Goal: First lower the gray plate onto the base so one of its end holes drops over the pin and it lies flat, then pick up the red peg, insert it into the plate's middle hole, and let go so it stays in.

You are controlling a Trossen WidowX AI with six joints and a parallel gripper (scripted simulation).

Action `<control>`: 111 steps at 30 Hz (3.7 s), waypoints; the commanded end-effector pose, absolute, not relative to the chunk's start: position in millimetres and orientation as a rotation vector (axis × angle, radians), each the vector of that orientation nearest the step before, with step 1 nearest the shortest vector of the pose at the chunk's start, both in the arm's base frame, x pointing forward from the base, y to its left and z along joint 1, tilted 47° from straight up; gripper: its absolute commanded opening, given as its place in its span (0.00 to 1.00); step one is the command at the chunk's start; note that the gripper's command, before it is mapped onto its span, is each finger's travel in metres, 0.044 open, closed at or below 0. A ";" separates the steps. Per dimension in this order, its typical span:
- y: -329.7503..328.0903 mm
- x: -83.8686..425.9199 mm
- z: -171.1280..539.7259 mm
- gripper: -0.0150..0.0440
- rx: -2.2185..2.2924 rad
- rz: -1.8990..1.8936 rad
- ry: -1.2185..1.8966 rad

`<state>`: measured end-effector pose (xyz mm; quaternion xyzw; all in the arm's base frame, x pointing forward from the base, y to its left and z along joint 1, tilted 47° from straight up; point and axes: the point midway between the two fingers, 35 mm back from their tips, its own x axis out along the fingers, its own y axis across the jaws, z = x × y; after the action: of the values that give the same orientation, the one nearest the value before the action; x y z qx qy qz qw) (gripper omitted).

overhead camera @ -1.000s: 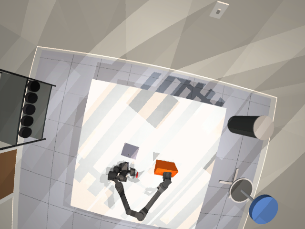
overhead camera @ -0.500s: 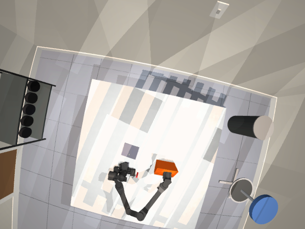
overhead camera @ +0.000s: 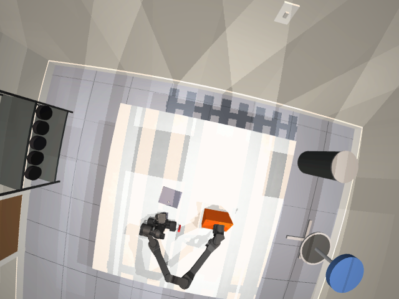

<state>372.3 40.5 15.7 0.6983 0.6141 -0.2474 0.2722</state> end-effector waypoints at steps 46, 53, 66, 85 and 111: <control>-47.0 359.9 66.9 0.25 1.890 -0.679 1.642; -54.6 361.8 45.4 0.25 1.900 -0.693 1.640; -67.3 361.9 5.2 0.25 1.917 -0.719 1.638; -82.1 354.4 -53.8 0.25 1.943 -0.755 1.634; -86.5 349.2 -76.6 0.25 1.954 -0.769 1.633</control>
<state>349.6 -86.0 -75.8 0.7147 0.5956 -0.2812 0.2353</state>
